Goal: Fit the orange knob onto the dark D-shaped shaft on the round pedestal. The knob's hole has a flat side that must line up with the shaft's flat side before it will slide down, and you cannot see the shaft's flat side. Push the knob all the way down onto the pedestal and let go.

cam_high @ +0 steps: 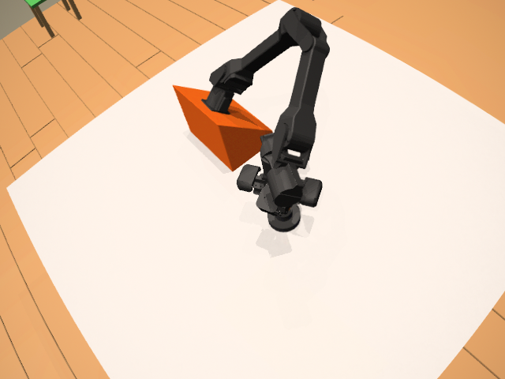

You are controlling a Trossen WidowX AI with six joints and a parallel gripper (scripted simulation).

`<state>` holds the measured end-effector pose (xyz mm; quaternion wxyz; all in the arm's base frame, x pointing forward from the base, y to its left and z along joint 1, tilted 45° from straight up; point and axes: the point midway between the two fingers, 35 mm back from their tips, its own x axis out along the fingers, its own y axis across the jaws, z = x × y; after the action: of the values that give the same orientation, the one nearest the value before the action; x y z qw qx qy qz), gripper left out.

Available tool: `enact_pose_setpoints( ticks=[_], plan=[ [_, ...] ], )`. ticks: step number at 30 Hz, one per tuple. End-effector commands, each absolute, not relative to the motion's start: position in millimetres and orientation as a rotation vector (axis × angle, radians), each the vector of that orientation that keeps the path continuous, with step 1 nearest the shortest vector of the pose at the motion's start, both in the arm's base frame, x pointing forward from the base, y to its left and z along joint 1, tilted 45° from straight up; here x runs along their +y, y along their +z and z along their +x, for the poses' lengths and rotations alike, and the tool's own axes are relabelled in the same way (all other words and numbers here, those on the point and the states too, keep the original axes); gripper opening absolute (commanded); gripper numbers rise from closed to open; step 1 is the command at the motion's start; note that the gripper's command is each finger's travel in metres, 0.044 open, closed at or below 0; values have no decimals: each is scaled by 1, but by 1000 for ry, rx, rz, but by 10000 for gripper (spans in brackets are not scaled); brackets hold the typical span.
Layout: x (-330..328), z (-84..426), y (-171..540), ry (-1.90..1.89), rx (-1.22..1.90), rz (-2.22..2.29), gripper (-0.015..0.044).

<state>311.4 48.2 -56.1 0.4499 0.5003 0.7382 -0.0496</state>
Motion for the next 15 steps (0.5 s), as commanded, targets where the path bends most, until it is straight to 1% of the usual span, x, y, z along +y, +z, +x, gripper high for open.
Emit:
enact_pose_setpoints(
  ticks=[1,15],
  plan=[
    [49,312,-57,-128,1826,1241,0],
    [46,313,-53,-136,1827,1247,0]
  ],
)
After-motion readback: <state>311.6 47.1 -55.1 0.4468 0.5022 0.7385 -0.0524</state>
